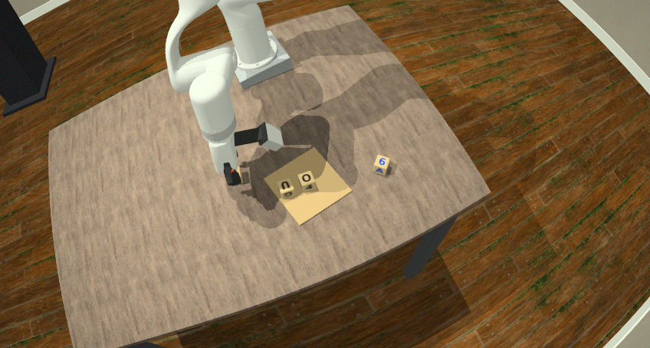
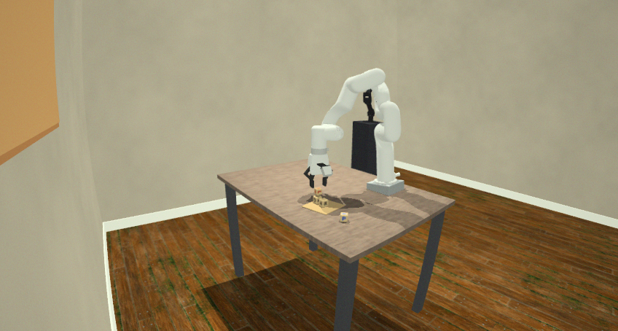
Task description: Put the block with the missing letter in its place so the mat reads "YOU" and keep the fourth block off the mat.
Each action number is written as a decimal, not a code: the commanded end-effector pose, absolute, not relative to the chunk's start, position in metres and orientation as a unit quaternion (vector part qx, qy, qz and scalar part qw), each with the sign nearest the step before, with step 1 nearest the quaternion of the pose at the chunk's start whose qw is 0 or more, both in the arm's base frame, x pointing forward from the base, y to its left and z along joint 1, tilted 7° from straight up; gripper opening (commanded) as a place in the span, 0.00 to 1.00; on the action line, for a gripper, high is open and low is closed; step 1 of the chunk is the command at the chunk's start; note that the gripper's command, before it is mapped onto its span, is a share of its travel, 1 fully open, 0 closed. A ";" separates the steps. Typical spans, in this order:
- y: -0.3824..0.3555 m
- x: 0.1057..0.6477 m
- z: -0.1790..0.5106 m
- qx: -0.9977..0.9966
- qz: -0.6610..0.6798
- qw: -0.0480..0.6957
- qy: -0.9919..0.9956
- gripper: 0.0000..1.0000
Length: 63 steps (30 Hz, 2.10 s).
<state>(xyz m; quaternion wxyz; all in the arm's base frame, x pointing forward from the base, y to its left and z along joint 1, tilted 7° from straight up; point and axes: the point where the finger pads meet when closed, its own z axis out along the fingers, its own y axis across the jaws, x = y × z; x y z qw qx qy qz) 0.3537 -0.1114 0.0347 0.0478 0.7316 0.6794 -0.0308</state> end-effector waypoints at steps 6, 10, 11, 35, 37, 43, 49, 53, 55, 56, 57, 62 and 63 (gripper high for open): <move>-0.112 0.355 0.036 0.732 -0.030 0.049 0.679 0.69; -0.112 0.355 0.036 0.732 -0.030 0.049 0.679 0.69; -0.112 0.355 0.035 0.732 -0.030 0.049 0.679 0.69; -0.115 0.356 0.003 0.732 -0.030 0.049 0.679 0.69; -0.116 0.356 0.002 0.732 -0.030 0.049 0.679 0.69; -0.116 0.356 0.002 0.732 -0.030 0.049 0.679 0.69; -0.116 0.356 0.002 0.732 -0.030 0.049 0.679 0.69; -0.116 0.356 0.002 0.732 -0.030 0.049 0.679 0.69; -0.116 0.356 0.002 0.732 -0.030 0.049 0.679 0.69; -0.116 0.356 0.002 0.732 -0.030 0.049 0.679 0.69; -0.116 0.356 0.002 0.732 -0.030 0.049 0.679 0.69; -0.116 0.356 0.002 0.732 -0.030 0.049 0.679 0.69; -0.116 0.356 0.002 0.732 -0.030 0.049 0.679 0.69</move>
